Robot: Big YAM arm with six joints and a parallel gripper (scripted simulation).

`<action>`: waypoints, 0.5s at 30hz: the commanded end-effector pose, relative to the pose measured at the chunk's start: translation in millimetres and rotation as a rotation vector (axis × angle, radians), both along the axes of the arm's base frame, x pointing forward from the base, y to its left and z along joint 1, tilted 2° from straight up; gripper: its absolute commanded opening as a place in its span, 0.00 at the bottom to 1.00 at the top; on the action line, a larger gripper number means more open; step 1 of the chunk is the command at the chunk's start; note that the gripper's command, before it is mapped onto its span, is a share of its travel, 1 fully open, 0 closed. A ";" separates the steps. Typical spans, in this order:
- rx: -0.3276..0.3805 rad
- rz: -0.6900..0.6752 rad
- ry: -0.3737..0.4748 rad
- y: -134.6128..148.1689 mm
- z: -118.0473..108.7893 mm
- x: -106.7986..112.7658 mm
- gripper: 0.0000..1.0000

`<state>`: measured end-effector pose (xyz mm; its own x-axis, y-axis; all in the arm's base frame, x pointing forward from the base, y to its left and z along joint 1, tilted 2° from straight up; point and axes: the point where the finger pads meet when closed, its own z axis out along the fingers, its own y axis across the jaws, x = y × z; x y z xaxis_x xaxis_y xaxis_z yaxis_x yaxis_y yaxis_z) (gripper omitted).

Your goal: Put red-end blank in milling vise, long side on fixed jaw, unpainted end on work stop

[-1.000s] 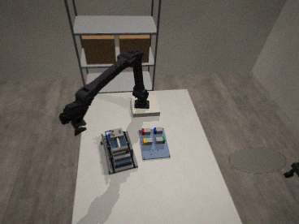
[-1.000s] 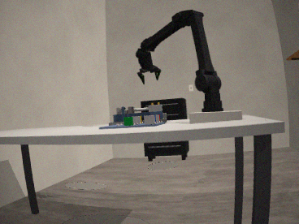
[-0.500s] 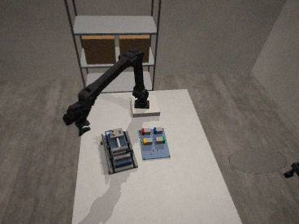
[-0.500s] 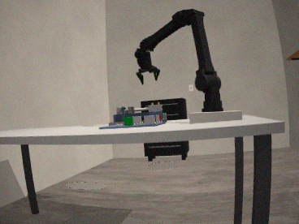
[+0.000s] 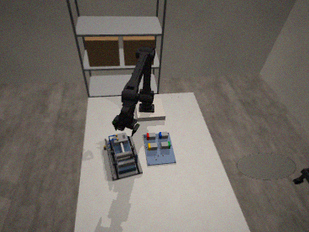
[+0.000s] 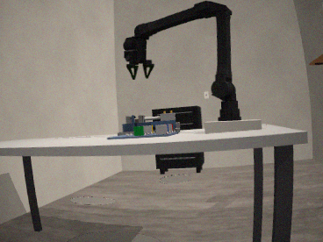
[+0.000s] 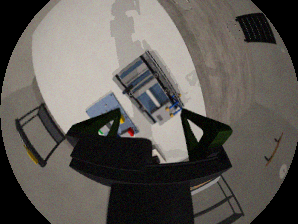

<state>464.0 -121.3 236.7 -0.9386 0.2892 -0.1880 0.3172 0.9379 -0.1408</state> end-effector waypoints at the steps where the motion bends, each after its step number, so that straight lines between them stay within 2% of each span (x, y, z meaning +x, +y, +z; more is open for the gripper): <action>1: 0.037 0.094 0.023 64.3 21.8 -24.9 1.00; 2: 0.037 0.094 0.023 64.3 21.8 -24.9 1.00; 4: 0.082 0.204 0.072 118.6 27.0 -56.2 1.00; 5: 0.082 0.204 0.072 118.9 27.1 -56.3 1.00; 7: 0.116 0.297 0.120 160.0 31.3 -89.0 1.00; 9: 0.140 0.368 0.159 187.9 34.4 -117.3 1.00; 10: 0.149 0.395 0.175 197.4 35.6 -128.6 1.00; 12: 0.149 0.395 0.175 197.4 35.6 -128.6 1.00; 13: 0.158 0.422 0.126 207.9 60.0 -124.3 1.00; 15: 0.162 0.441 0.202 212.5 37.5 -148.7 1.00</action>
<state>327.5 86.6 271.1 -0.9898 -0.1423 0.0015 -0.1423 0.9898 -0.0028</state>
